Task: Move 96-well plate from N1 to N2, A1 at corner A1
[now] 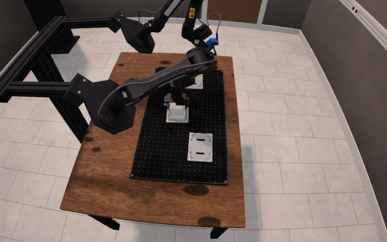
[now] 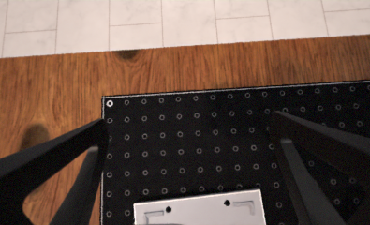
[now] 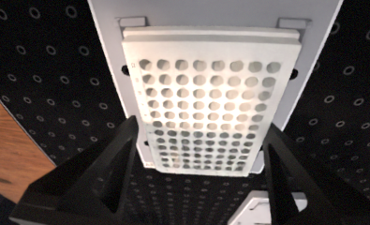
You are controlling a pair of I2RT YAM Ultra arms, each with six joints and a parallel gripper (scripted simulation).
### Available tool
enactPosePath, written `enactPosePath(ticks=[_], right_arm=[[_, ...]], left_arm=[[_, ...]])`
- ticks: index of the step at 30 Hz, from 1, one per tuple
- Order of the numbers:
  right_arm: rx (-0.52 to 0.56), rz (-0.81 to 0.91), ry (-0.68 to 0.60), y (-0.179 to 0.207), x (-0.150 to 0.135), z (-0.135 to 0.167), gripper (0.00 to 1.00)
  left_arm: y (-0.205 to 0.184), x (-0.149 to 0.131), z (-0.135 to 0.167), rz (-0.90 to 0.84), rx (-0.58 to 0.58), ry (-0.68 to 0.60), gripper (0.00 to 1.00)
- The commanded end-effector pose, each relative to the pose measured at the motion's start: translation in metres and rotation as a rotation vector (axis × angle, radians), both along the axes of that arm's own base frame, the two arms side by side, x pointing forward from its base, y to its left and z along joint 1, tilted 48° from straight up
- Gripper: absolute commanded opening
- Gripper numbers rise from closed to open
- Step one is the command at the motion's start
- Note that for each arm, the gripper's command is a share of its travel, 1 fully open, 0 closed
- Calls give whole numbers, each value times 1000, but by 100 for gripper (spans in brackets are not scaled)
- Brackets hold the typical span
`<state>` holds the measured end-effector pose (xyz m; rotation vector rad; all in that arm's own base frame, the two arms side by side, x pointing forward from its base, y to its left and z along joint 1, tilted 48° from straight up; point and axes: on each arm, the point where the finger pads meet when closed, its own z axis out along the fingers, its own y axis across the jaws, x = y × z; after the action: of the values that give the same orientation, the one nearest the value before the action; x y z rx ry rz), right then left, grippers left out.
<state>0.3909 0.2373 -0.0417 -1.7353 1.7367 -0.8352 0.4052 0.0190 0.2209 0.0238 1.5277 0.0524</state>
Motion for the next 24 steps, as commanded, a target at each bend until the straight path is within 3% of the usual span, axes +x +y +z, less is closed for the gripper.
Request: enactPosePath(ticks=[1, 14, 15, 16, 24], right_arm=[[12, 21, 5, 9, 1, -1, 94], [13, 19, 6, 6, -1, 0, 79], [4, 23, 11, 4, -3, -1, 67], [6, 22, 11, 4, -3, -1, 79], [-2, 10, 7, 2, -28, 23, 79]], left_arm=[[0, 5, 9, -6, -6, -26, 100], [0, 5, 9, -6, -6, -26, 100], [0, 5, 9, -6, -6, -26, 100], [0, 5, 9, -6, -6, -26, 100], [0, 5, 9, -6, -6, -26, 100]])
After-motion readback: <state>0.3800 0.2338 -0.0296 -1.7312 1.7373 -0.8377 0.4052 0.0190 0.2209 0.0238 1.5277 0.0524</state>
